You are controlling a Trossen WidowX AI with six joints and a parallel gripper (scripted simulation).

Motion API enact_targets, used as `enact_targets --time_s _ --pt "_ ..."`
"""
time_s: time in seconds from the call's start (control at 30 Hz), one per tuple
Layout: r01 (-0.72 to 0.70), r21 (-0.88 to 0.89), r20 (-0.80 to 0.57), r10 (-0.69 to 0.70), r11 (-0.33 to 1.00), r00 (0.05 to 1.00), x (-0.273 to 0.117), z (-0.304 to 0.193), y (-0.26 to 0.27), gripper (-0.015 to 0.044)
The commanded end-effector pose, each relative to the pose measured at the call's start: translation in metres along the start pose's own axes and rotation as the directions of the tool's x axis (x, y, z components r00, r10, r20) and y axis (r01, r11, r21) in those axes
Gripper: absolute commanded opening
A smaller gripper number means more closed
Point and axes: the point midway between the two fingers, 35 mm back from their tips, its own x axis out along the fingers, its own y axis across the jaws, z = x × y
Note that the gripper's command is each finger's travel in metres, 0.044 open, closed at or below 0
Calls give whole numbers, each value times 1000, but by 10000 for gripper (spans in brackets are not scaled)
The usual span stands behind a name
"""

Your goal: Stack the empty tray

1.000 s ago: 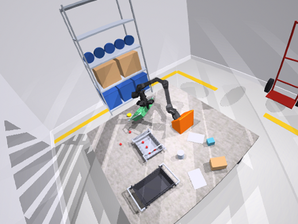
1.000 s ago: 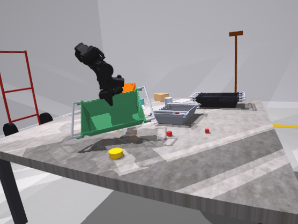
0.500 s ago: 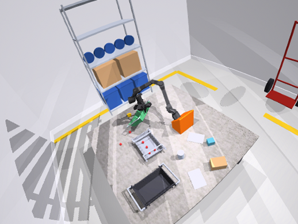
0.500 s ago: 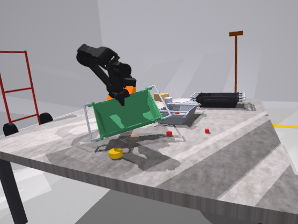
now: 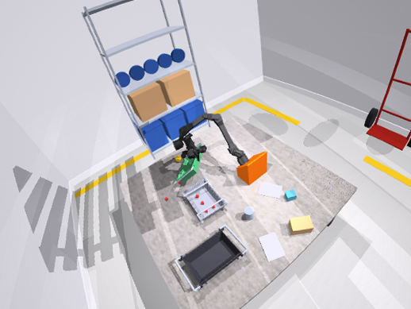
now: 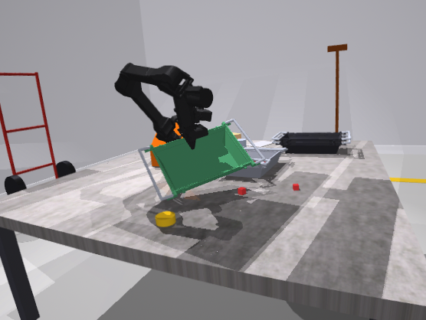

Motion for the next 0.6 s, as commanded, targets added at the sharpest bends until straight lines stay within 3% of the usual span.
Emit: enact_targets --time_s 0.0,0.57 --pt "14 -33 1 -14 999 1000 -4 15 -3 0" --pt "4 -204 -42 -13 979 999 2 85 4 0"
